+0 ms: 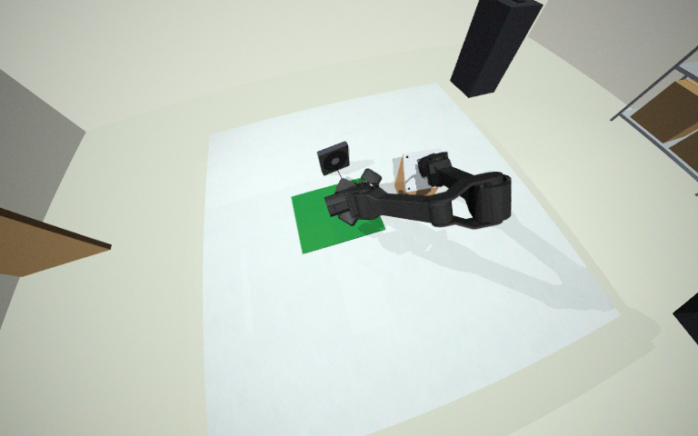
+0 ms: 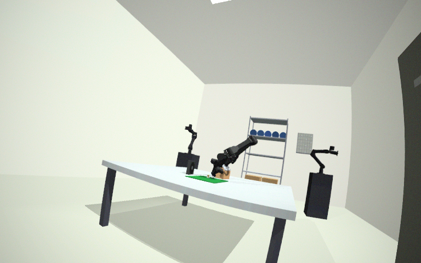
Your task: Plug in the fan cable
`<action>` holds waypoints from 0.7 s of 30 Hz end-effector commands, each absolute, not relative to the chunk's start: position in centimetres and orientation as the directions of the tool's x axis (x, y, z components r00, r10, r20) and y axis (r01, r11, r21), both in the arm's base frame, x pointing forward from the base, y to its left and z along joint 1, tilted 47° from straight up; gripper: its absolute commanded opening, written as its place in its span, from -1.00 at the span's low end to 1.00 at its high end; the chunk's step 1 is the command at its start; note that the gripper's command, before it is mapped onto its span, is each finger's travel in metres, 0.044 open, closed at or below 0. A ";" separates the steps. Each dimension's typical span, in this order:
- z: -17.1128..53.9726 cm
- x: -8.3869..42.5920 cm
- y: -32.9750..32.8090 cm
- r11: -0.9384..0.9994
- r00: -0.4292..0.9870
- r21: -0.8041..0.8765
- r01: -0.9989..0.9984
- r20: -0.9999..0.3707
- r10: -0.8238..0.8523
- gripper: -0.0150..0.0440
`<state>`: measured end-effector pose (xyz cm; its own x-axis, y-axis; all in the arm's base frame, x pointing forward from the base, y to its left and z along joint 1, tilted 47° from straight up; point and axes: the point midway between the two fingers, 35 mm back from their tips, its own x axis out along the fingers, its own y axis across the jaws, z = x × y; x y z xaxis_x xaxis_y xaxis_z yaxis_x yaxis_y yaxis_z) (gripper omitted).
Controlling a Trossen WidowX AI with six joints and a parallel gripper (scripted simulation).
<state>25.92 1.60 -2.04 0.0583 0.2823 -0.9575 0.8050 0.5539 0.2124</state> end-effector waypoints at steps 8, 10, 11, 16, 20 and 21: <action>-2.8 25.5 1.7 0.552 0.077 0.147 0.820 -0.986 0.148 -0.49; -2.9 25.5 1.7 0.551 0.084 0.139 0.823 -0.989 0.125 -0.49; -2.9 25.5 1.7 0.550 0.088 0.136 0.824 -0.990 0.113 -0.49; -3.0 25.5 1.7 0.543 0.108 0.122 0.831 -0.992 0.057 -0.49; -3.1 25.5 1.8 0.535 0.128 0.115 0.837 -0.992 0.013 -0.49; -3.1 25.5 1.8 0.533 0.133 0.114 0.838 -0.991 0.002 -0.49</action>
